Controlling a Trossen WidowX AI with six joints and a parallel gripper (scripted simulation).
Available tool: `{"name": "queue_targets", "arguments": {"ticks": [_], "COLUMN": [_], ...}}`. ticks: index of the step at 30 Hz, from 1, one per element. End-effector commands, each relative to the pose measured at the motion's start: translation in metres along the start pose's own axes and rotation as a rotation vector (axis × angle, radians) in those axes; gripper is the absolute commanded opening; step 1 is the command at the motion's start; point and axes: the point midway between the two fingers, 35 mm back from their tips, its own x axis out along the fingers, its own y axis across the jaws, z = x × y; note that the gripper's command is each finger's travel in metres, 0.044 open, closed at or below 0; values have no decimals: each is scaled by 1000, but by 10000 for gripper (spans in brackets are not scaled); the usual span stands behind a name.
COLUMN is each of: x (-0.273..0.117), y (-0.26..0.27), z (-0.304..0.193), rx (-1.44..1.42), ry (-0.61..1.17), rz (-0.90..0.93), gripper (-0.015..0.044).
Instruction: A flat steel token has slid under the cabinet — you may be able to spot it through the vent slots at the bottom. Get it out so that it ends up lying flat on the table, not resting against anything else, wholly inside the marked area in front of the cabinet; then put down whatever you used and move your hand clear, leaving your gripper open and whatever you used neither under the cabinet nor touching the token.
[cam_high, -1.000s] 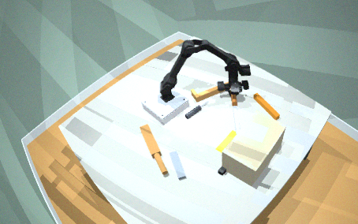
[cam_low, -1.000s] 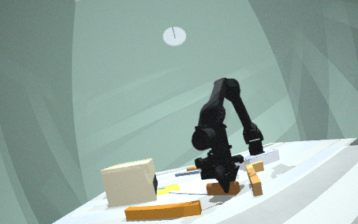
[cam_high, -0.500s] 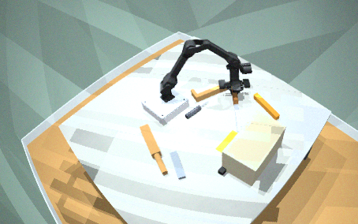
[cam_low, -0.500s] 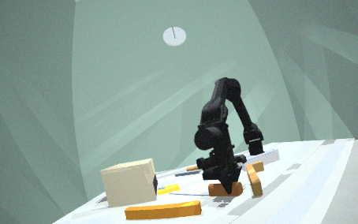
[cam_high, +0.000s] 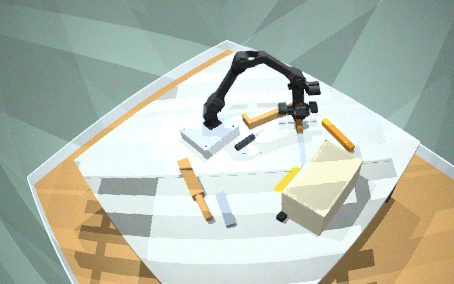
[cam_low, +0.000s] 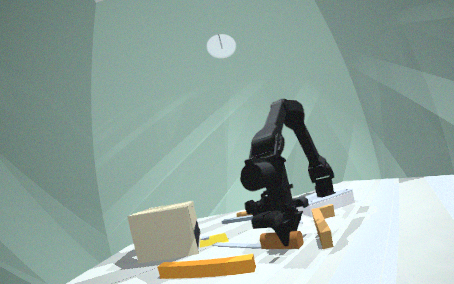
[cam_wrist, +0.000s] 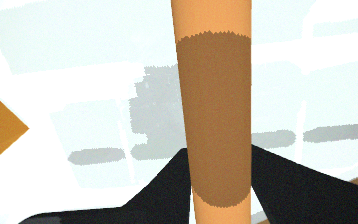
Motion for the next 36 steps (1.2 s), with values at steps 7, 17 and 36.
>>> {"name": "queue_targets", "arguments": {"ticks": [7, 17, 36], "x": [-1, -1, 0], "y": [1, 1, 1], "z": [16, 31, 43], "rx": [0, 1, 6], "ry": [-6, -7, -4], "rz": [2, 2, 1], "gripper": [0, 0, 200]}}
